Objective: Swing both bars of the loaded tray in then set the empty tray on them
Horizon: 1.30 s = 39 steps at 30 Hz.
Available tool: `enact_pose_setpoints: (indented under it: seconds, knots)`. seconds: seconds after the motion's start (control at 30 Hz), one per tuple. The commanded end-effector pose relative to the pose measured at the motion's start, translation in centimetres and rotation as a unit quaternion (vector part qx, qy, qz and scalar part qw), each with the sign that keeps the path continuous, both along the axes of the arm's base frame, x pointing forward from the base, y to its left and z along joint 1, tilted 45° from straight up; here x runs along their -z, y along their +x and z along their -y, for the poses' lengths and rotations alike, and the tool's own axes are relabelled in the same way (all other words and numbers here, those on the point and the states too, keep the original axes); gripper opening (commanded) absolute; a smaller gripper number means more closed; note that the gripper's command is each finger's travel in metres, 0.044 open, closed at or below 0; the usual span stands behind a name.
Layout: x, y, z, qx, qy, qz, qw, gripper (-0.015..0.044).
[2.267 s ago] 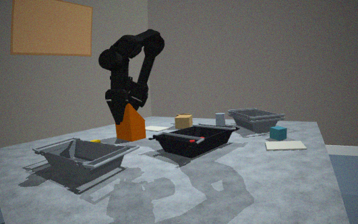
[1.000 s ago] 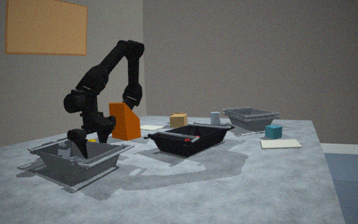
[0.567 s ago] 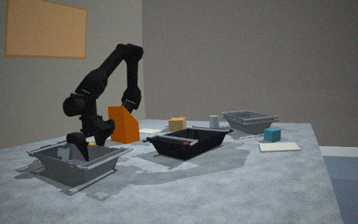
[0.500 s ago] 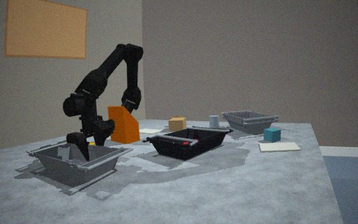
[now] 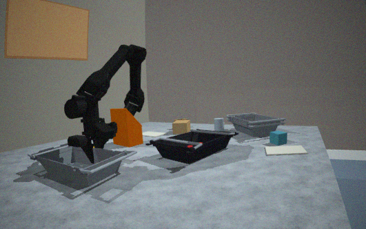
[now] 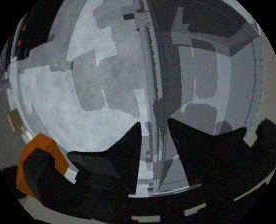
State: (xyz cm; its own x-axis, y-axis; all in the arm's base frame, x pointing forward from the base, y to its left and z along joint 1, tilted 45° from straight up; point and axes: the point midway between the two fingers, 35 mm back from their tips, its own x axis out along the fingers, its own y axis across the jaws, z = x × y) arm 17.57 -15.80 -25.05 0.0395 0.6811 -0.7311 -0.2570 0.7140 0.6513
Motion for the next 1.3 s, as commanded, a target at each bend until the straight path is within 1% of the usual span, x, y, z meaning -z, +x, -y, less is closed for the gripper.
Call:
enact_pose_setpoints:
  seconds: [0.0,0.57,0.67,0.97,1.27]
  knots:
    - [0.0,-0.1,-0.2,0.003,0.005,-0.002,1.0,0.0133]
    - [0.0,-0.1,-0.2,0.003,0.005,-0.002,1.0,0.002]
    - [-0.6,0.0,0.4,0.003,0.005,-0.003,1.0,0.0]
    - [-5.7,-0.4,5.3,0.003,0.004,-0.004,1.0,0.0]
    - [-5.8,-0.4,5.4,0.003,0.004,-0.004,1.0,0.0]
